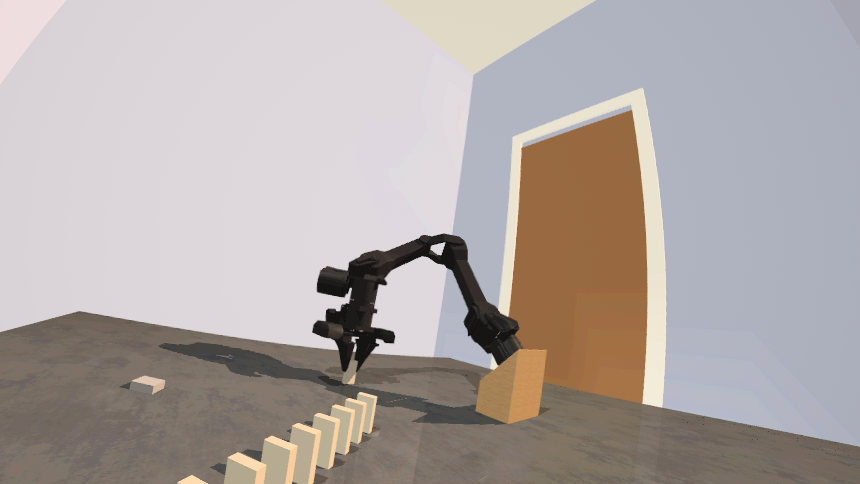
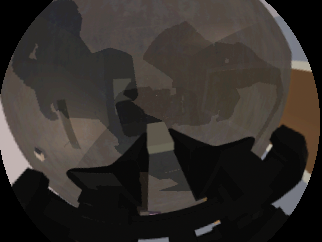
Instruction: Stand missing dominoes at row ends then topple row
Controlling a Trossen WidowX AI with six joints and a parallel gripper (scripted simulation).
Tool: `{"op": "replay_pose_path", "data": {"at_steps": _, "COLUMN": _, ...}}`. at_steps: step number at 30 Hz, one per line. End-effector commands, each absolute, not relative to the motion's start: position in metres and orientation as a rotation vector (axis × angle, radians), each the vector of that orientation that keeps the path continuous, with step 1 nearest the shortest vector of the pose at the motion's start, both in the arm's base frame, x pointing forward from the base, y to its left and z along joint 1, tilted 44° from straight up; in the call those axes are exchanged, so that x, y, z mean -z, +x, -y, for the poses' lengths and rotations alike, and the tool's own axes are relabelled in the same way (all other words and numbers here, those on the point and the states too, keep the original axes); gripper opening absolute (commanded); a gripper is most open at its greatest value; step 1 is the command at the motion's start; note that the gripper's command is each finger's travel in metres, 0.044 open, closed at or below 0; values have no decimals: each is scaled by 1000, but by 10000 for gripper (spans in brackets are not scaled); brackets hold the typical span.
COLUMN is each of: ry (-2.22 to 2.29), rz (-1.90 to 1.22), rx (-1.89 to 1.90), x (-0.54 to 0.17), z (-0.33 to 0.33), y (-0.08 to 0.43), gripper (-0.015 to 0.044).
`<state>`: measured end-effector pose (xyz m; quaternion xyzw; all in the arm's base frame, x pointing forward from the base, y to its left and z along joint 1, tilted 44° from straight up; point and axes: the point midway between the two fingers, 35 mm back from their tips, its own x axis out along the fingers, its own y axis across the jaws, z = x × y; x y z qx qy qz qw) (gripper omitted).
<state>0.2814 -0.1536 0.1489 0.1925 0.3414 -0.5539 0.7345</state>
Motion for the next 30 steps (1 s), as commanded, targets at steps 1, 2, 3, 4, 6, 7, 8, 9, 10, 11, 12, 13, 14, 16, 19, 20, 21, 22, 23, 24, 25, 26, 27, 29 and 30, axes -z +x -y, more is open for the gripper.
{"op": "replay_pose_path", "data": {"at_steps": 1, "ry": 421, "rz": -758, "rx": 1212, "x": -148, "z": 153, "y": 281, "gripper": 107}}
{"op": "replay_pose_path", "data": {"at_steps": 2, "ry": 421, "rz": -758, "rx": 1212, "x": -148, "z": 153, "y": 281, "gripper": 107}}
{"op": "replay_pose_path", "data": {"at_steps": 3, "ry": 421, "rz": -758, "rx": 1212, "x": -148, "z": 153, "y": 281, "gripper": 107}}
{"op": "replay_pose_path", "data": {"at_steps": 4, "ry": 421, "rz": -758, "rx": 1212, "x": -148, "z": 153, "y": 281, "gripper": 107}}
{"op": "replay_pose_path", "data": {"at_steps": 6, "ry": 422, "rz": -759, "rx": 1212, "x": -149, "z": 151, "y": 282, "gripper": 107}}
{"op": "replay_pose_path", "data": {"at_steps": 7, "ry": 425, "rz": -761, "rx": 1211, "x": -154, "z": 146, "y": 282, "gripper": 107}}
{"op": "replay_pose_path", "data": {"at_steps": 8, "ry": 429, "rz": -764, "rx": 1211, "x": -162, "z": 137, "y": 283, "gripper": 107}}
{"op": "replay_pose_path", "data": {"at_steps": 9, "ry": 433, "rz": -767, "rx": 1211, "x": -172, "z": 126, "y": 283, "gripper": 107}}
{"op": "replay_pose_path", "data": {"at_steps": 10, "ry": 435, "rz": -769, "rx": 1211, "x": -183, "z": 115, "y": 282, "gripper": 107}}
{"op": "replay_pose_path", "data": {"at_steps": 11, "ry": 436, "rz": -769, "rx": 1212, "x": -194, "z": 105, "y": 280, "gripper": 107}}
{"op": "replay_pose_path", "data": {"at_steps": 12, "ry": 436, "rz": -769, "rx": 1213, "x": -205, "z": 94, "y": 277, "gripper": 107}}
{"op": "replay_pose_path", "data": {"at_steps": 13, "ry": 435, "rz": -768, "rx": 1214, "x": -216, "z": 85, "y": 273, "gripper": 107}}
{"op": "replay_pose_path", "data": {"at_steps": 14, "ry": 432, "rz": -765, "rx": 1215, "x": -227, "z": 75, "y": 269, "gripper": 107}}
{"op": "replay_pose_path", "data": {"at_steps": 16, "ry": 427, "rz": -760, "rx": 1216, "x": -242, "z": 64, "y": 262, "gripper": 107}}
{"op": "replay_pose_path", "data": {"at_steps": 19, "ry": 427, "rz": -759, "rx": 1216, "x": -244, "z": 63, "y": 261, "gripper": 107}}
{"op": "replay_pose_path", "data": {"at_steps": 20, "ry": 427, "rz": -759, "rx": 1216, "x": -244, "z": 63, "y": 261, "gripper": 107}}
{"op": "replay_pose_path", "data": {"at_steps": 21, "ry": 427, "rz": -759, "rx": 1216, "x": -244, "z": 63, "y": 261, "gripper": 107}}
{"op": "replay_pose_path", "data": {"at_steps": 22, "ry": 427, "rz": -759, "rx": 1216, "x": -244, "z": 63, "y": 261, "gripper": 107}}
{"op": "replay_pose_path", "data": {"at_steps": 23, "ry": 409, "rz": -773, "rx": 1206, "x": -242, "z": 61, "y": 262, "gripper": 107}}
{"op": "replay_pose_path", "data": {"at_steps": 24, "ry": 354, "rz": -815, "rx": 1173, "x": -238, "z": 57, "y": 266, "gripper": 107}}
{"op": "replay_pose_path", "data": {"at_steps": 25, "ry": 262, "rz": -883, "rx": 1117, "x": -231, "z": 48, "y": 270, "gripper": 107}}
{"op": "replay_pose_path", "data": {"at_steps": 26, "ry": 150, "rz": -960, "rx": 1046, "x": -222, "z": 38, "y": 276, "gripper": 107}}
{"op": "replay_pose_path", "data": {"at_steps": 27, "ry": 37, "rz": -1033, "rx": 972, "x": -213, "z": 28, "y": 280, "gripper": 107}}
{"op": "replay_pose_path", "data": {"at_steps": 29, "ry": -190, "rz": -1166, "rx": 813, "x": -195, "z": 6, "y": 287, "gripper": 107}}
{"op": "replay_pose_path", "data": {"at_steps": 30, "ry": -304, "rz": -1225, "rx": 730, "x": -185, "z": -4, "y": 290, "gripper": 107}}
